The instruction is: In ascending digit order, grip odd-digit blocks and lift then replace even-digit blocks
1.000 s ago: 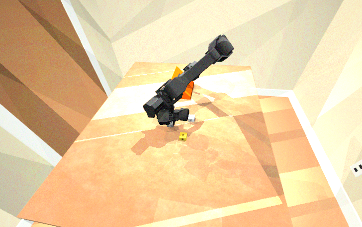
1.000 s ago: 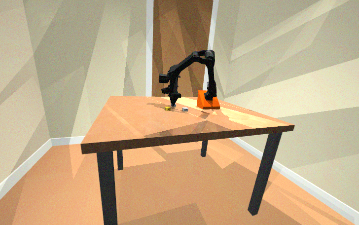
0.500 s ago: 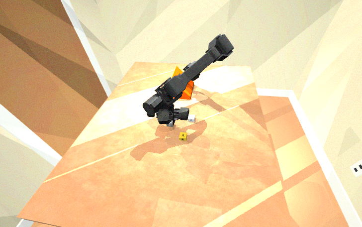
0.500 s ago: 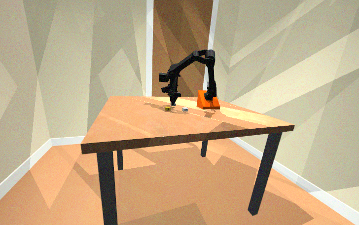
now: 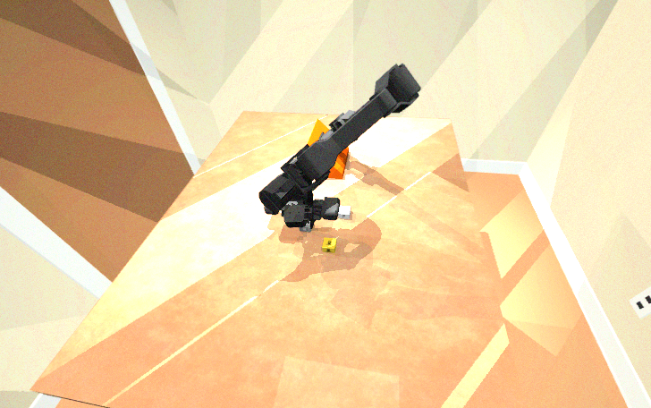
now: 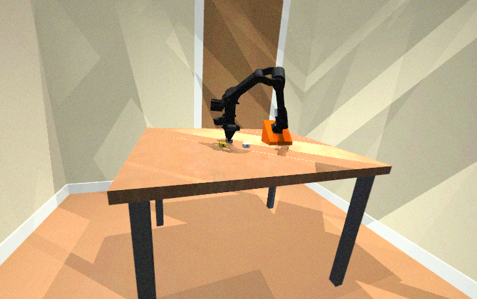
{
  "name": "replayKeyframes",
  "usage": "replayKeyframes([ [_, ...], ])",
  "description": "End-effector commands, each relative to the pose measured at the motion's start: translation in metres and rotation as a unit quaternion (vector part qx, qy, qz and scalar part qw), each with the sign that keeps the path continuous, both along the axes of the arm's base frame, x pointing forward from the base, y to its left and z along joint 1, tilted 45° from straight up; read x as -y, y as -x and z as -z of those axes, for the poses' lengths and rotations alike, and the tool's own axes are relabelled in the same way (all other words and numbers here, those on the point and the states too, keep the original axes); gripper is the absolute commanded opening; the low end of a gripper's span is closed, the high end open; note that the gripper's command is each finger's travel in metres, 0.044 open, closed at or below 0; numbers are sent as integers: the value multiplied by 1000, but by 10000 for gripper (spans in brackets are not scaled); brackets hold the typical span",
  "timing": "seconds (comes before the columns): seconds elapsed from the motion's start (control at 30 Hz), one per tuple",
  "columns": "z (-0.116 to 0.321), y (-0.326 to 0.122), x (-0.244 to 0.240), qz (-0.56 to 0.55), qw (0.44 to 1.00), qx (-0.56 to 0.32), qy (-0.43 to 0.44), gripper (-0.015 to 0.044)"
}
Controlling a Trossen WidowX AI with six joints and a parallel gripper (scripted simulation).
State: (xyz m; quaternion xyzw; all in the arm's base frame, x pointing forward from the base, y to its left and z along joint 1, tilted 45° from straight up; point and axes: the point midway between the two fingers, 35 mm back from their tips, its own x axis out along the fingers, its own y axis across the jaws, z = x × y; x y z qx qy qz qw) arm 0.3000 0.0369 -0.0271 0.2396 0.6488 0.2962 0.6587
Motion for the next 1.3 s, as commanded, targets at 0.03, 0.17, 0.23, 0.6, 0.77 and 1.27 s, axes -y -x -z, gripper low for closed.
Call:
replayKeyframes([
  [0.03, 2, 3, -2, 2, 1000, -4, -3, 120],
  [0.17, 2, 3, -2, 2, 1000, -4, -3, 120],
  [0.23, 2, 3, -2, 2, 1000, -4, -3, 172],
  [0.6, 2, 3, -2, 2, 1000, -4, -3, 400],
  [0.77, -24, 2, 24, 2, 1000, -4, -2, 400],
  [1.27, -81, 0, 82, 2, 1000, -5, 0, 120],
])
